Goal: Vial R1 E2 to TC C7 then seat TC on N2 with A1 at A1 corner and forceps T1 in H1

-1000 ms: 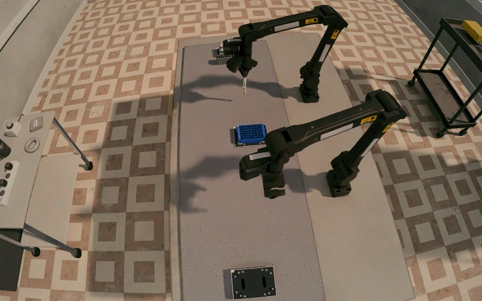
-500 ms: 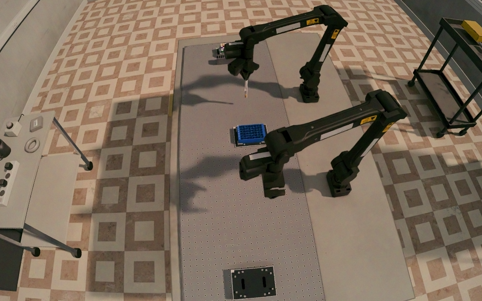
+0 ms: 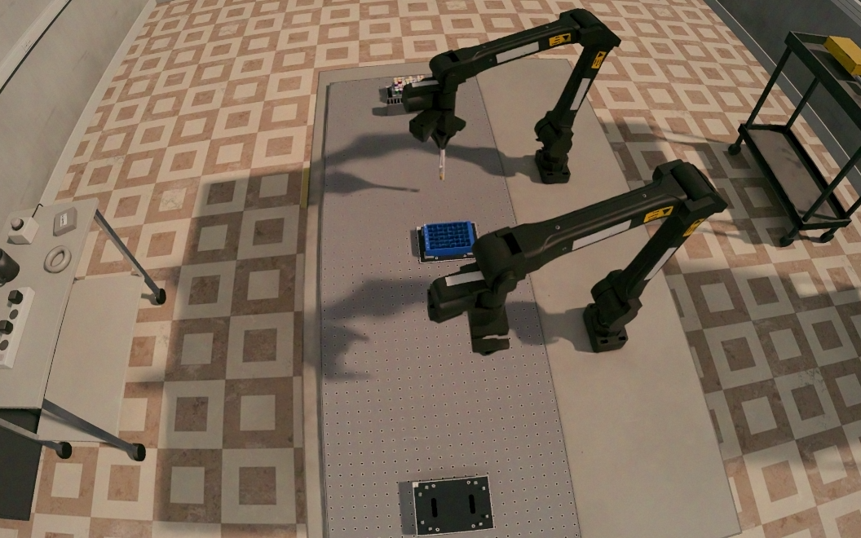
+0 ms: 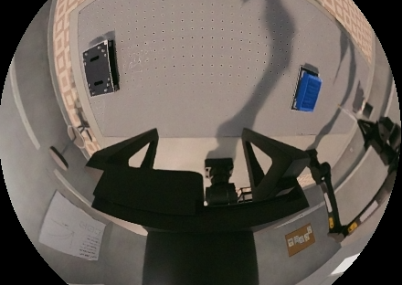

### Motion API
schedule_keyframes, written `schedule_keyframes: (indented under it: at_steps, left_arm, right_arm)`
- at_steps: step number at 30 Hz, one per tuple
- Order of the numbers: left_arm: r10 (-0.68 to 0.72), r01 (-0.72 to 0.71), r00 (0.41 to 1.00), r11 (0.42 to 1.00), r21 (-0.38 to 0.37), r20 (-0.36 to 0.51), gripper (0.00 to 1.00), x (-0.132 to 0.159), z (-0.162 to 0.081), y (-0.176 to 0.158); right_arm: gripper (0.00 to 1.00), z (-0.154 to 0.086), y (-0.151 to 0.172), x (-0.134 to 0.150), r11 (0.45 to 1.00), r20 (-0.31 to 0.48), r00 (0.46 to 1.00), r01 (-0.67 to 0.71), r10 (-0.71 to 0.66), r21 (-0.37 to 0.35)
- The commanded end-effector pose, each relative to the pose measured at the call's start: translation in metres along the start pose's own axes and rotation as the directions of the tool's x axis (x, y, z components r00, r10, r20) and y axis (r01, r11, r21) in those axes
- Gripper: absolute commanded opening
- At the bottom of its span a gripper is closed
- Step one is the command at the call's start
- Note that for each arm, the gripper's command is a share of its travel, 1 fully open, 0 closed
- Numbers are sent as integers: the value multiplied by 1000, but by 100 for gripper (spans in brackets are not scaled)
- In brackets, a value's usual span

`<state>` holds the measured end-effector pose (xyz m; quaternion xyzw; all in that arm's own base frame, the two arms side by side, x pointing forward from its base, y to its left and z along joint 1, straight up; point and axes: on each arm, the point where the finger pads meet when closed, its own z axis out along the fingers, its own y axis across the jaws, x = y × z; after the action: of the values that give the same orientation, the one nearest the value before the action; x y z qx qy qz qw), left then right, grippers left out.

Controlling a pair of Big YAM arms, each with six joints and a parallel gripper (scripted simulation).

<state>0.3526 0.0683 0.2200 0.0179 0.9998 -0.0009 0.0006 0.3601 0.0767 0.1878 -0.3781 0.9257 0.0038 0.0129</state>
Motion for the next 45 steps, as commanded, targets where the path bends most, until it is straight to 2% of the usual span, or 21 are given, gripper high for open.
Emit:
schedule_keyframes:
  at_steps: [1,14,21,26,33,38,45]
  left_arm:
    - [-5,6,999,1000,-10,34,100,-8,-14,3]
    - [-5,6,999,1000,-10,34,100,-8,-14,3]
    - [-5,6,999,1000,-10,34,100,-8,-14,3]
    - [-5,6,999,1000,-10,34,100,-8,-14,3]
    - [-5,6,999,1000,-10,34,100,-8,-14,3]
    - [-5,6,999,1000,-10,34,100,-8,-14,3]
    - [-5,6,999,1000,-10,34,100,-8,-14,3]
  right_arm:
    - [9,-5,5,-8,1000,21,1000,-8,8,16]
    - [9,-9,14,-27,1000,31,999,-10,9,20]
    - [9,-19,21,-41,999,55,998,-9,7,31]
    - [9,-14,30,-43,1000,45,999,-9,7,25]
    - [9,-21,36,-50,999,61,998,-9,7,31]
    - [9,-14,44,-54,1000,47,999,-9,7,24]
    - [9,-20,54,-62,1000,61,998,-9,7,28]
